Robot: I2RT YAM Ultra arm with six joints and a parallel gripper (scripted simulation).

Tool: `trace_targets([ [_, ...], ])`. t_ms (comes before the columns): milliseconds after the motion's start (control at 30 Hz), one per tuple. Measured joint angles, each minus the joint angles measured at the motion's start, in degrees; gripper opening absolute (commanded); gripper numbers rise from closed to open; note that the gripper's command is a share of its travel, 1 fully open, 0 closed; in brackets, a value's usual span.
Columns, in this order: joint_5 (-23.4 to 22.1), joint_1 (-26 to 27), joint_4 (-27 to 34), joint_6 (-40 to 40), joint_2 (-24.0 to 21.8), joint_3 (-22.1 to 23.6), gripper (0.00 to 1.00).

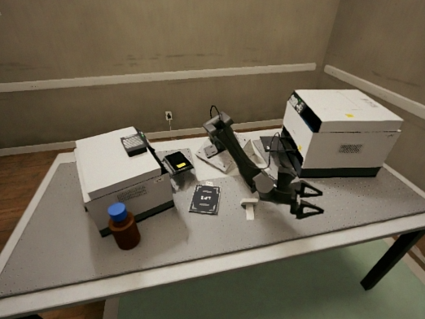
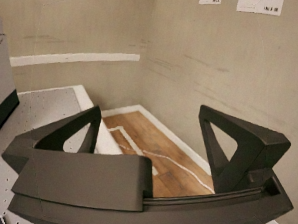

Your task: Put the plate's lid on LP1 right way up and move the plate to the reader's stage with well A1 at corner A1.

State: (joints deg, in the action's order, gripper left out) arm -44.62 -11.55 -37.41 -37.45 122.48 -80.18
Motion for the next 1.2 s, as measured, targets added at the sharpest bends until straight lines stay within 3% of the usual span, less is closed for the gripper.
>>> trace_targets([
  [1200,0.6,1.6,0.8,2.1,-0.7,0.5,1.0],
])
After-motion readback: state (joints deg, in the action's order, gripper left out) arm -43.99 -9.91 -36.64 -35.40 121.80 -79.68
